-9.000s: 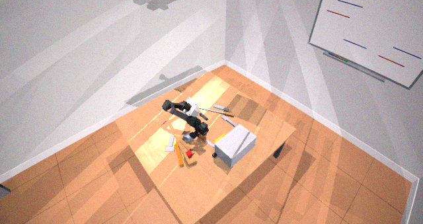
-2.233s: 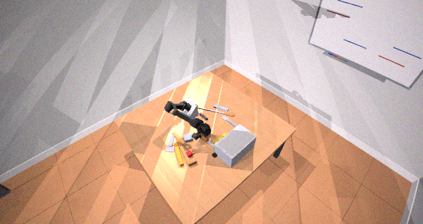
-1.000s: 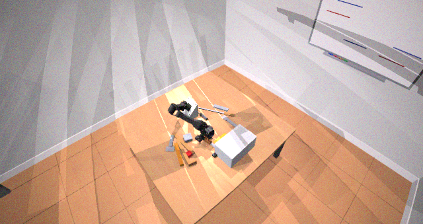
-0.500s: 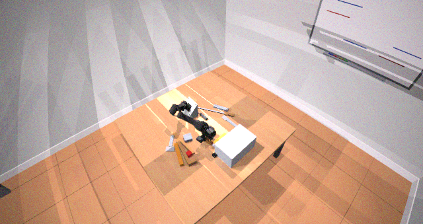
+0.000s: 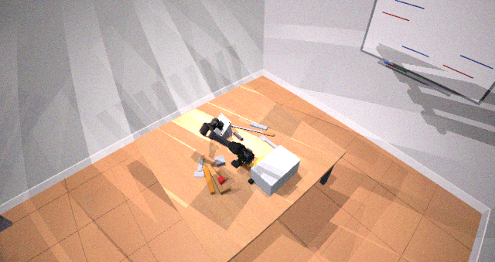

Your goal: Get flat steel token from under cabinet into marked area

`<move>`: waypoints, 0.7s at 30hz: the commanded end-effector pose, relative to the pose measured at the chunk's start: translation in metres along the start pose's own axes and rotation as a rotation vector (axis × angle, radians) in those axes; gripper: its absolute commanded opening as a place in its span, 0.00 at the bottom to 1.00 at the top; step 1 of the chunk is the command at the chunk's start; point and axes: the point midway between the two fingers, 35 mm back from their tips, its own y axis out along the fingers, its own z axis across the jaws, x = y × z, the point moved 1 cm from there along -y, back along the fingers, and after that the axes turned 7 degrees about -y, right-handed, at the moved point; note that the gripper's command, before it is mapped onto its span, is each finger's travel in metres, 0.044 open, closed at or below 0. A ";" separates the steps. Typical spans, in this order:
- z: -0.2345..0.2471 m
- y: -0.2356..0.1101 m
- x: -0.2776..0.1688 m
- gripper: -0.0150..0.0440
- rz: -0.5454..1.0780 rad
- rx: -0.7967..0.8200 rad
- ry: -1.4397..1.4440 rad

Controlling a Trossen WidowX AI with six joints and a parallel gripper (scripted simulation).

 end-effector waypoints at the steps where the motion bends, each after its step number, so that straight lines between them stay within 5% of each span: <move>1: -0.001 0.000 0.006 0.25 -0.003 -0.002 0.006; 21: -0.003 -0.001 0.023 0.25 -0.004 -0.002 0.007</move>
